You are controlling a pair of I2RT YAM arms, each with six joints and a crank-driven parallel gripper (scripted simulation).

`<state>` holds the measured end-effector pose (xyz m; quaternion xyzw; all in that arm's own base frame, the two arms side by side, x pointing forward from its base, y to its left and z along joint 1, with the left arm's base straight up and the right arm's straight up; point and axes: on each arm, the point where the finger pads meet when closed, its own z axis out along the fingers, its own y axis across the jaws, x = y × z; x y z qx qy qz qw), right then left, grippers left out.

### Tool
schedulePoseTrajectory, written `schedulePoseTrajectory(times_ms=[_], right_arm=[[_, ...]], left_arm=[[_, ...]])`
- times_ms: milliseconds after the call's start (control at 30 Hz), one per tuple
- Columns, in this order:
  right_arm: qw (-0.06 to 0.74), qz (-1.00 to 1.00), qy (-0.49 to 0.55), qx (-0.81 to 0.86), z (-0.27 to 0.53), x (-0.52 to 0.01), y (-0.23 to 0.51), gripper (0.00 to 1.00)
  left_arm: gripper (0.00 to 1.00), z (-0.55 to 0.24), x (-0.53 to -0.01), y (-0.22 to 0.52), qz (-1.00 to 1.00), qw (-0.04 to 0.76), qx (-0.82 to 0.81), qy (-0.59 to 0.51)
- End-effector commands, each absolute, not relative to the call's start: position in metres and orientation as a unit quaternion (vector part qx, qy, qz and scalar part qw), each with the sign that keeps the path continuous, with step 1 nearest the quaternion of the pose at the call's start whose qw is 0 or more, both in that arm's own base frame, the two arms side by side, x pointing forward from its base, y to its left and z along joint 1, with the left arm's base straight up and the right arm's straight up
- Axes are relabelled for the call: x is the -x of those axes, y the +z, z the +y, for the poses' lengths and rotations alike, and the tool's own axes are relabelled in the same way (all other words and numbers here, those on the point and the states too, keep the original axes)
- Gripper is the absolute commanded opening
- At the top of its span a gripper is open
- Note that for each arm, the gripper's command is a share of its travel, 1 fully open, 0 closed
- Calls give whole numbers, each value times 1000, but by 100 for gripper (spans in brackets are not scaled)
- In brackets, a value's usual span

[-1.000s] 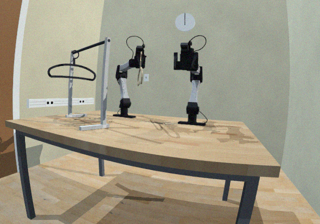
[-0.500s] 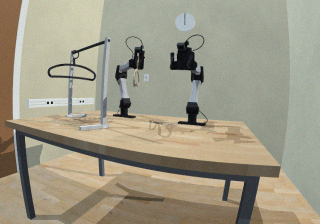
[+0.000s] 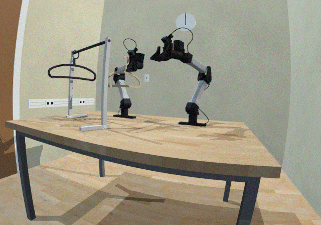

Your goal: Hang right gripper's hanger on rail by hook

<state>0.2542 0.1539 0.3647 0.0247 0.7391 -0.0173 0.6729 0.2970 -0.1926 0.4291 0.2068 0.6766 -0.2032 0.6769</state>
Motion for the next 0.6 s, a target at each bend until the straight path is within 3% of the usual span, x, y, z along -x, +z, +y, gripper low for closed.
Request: schedulePoseTrajectory(times_ms=[0, 567], right_arm=[[675, 726, -87, -100, 115, -257, 364, 2], [676, 719, -104, -124, 104, -260, 383, 2]], left_arm=[[100, -223, -252, 455, 661, 661, -251, -252], [100, -273, -122, 513, 573, 611, -372, -399]])
